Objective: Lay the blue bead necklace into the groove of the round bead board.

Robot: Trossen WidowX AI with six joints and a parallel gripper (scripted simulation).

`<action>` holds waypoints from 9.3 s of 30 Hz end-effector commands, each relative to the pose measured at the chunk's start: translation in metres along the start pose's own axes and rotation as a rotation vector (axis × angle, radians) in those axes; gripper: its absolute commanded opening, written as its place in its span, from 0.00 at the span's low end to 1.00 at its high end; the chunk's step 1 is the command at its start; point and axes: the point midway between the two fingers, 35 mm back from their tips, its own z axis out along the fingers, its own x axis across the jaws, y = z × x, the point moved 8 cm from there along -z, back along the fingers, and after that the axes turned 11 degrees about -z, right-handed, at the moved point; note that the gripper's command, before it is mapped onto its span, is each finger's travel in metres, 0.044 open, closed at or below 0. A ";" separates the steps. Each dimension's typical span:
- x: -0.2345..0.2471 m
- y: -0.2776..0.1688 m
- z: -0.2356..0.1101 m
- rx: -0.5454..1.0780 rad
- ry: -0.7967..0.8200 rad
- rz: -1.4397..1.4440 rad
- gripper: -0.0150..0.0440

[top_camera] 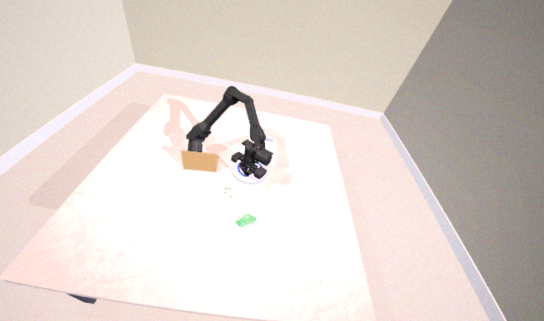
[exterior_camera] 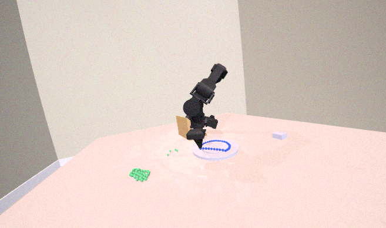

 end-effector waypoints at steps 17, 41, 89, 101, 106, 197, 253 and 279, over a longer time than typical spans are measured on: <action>-0.002 0.000 0.002 0.003 -0.004 -0.008 0.83; 0.000 0.000 -0.001 0.003 -0.003 -0.004 1.00; -0.041 0.086 -0.002 0.001 -0.005 0.037 0.46; -0.041 0.087 0.004 0.004 -0.003 0.034 0.25; -0.041 0.087 0.004 0.004 -0.003 0.034 0.25; -0.046 0.087 -0.001 0.000 -0.004 0.039 1.00; -0.003 0.003 0.004 0.006 -0.005 0.617 0.25; -0.003 0.003 0.004 0.006 -0.005 0.617 0.25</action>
